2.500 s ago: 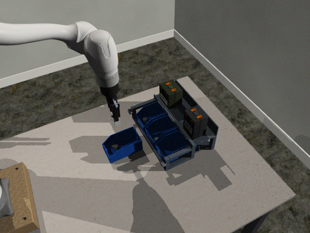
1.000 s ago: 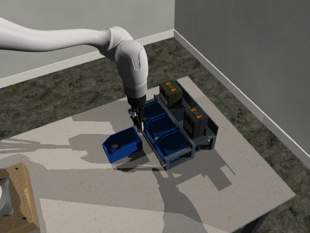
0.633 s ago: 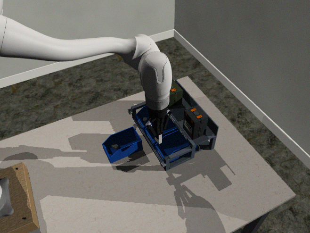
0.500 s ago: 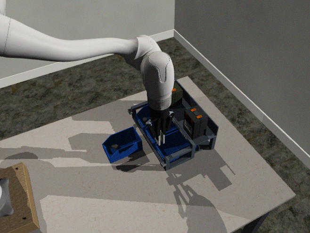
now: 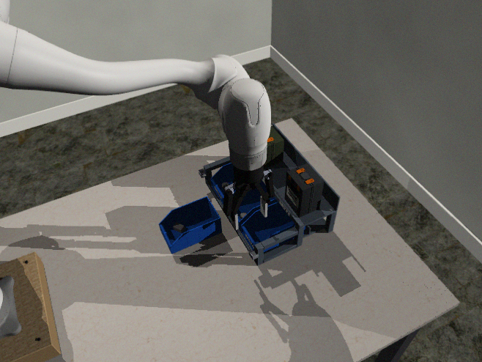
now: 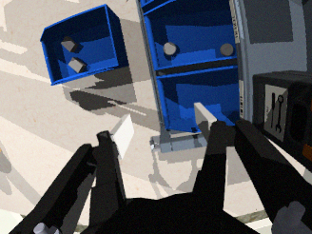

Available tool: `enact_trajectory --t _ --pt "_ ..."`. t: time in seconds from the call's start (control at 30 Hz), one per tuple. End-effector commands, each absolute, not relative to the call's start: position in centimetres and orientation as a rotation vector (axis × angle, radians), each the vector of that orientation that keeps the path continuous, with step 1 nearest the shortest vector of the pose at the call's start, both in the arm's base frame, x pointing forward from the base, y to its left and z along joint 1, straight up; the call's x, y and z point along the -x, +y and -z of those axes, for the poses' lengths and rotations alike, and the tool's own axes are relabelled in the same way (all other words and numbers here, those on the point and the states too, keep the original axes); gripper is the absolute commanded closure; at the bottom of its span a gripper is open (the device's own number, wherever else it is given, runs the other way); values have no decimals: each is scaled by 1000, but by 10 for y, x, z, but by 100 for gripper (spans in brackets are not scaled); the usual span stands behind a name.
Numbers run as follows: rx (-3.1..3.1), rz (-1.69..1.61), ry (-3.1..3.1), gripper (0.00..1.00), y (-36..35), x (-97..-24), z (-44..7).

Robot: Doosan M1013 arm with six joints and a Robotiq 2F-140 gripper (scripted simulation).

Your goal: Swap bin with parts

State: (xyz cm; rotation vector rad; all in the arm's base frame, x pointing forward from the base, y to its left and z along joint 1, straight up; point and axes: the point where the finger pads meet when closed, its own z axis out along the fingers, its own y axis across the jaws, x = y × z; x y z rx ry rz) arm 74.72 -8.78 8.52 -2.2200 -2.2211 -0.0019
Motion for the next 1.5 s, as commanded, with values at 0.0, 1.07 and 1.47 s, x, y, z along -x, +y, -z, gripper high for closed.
enact_trajectory --t 0.0,1.07,1.47 --pt "2220 2 -2221 38 -88 -747 -85" --pt "2220 2 -2221 38 -88 -747 -79" --pt "2220 2 -2221 38 -88 -747 -63"
